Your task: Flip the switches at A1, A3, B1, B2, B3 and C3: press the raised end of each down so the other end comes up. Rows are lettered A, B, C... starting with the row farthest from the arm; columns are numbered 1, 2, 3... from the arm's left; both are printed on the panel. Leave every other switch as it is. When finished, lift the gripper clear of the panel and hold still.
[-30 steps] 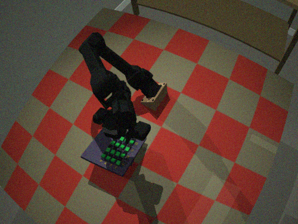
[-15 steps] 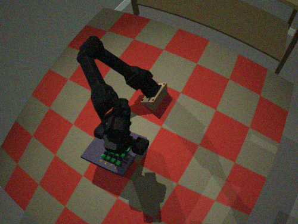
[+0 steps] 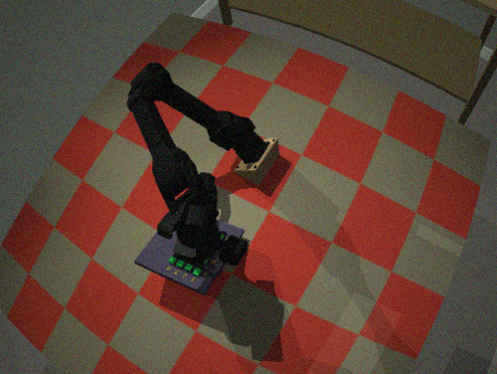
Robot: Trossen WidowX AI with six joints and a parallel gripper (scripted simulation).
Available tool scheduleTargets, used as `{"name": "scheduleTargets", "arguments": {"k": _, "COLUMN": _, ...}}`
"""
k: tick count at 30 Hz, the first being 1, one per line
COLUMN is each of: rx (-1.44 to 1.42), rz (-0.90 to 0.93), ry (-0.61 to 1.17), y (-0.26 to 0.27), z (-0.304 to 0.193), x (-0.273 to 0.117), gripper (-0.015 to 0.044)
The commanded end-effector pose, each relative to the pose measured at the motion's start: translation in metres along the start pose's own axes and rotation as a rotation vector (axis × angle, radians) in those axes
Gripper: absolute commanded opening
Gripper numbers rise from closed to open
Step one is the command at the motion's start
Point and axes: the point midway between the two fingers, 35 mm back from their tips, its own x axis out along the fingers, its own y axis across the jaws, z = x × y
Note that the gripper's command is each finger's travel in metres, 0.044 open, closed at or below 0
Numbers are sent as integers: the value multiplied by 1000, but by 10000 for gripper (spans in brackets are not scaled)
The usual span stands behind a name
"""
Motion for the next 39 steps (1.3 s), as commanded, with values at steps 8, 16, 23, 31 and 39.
{"name": "scheduleTargets", "arguments": {"k": 8, "rx": -7, "rz": -3, "ry": -2, "y": 0, "z": 0, "x": 2, "gripper": 0}}
{"name": "scheduleTargets", "arguments": {"k": 16, "rx": -6, "rz": -3, "ry": -2, "y": 0, "z": 0, "x": 2, "gripper": 0}}
{"name": "scheduleTargets", "arguments": {"k": 23, "rx": -6, "rz": -3, "ry": -2, "y": 0, "z": 0, "x": 3, "gripper": 0}}
{"name": "scheduleTargets", "arguments": {"k": 31, "rx": -6, "rz": -3, "ry": -2, "y": 0, "z": 0, "x": 4, "gripper": 0}}
{"name": "scheduleTargets", "arguments": {"k": 39, "rx": -6, "rz": -3, "ry": -2, "y": 0, "z": 0, "x": 5, "gripper": 0}}
